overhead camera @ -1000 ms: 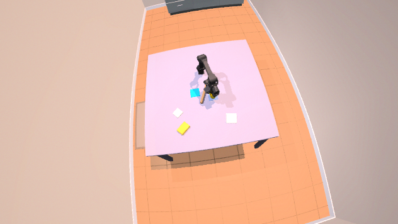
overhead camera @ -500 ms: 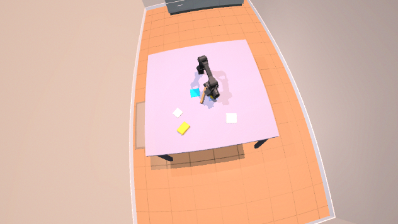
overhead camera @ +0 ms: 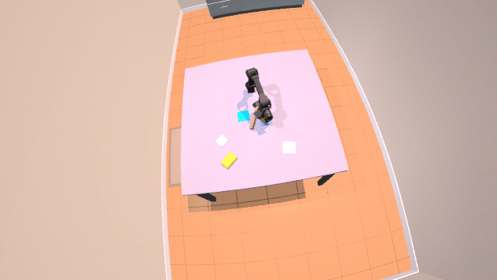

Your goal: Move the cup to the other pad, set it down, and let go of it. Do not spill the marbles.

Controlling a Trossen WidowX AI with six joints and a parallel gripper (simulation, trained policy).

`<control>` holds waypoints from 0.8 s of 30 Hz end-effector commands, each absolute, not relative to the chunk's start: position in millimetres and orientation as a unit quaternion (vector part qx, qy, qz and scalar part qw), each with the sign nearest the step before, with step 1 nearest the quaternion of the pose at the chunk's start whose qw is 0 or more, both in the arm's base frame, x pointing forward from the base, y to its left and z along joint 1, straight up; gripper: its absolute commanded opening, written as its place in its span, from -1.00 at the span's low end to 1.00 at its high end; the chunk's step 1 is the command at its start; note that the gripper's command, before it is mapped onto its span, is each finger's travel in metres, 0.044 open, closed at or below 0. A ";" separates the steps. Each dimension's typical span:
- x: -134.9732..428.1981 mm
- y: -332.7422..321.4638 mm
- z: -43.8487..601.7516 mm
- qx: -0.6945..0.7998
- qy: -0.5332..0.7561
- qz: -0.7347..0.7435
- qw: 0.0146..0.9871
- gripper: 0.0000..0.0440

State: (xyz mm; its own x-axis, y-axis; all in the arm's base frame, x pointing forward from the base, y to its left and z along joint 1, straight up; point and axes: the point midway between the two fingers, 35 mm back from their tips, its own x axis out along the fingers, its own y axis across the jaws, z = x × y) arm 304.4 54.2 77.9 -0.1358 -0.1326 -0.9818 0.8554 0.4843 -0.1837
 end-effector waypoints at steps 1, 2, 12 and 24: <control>301.4 51.0 88.3 0.298 0.621 -0.421 0.590 -0.96; 300.3 49.9 91.9 0.302 0.619 -0.423 0.589 -0.96; 293.6 34.1 123.0 0.342 0.592 -0.437 0.584 -0.97; 295.5 4.9 137.7 0.387 0.554 -0.454 0.581 -1.00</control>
State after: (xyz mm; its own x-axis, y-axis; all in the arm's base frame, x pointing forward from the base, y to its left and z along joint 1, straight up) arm 295.2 10.4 135.9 -0.0372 -0.0979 -0.9945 0.9497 0.3063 -0.0657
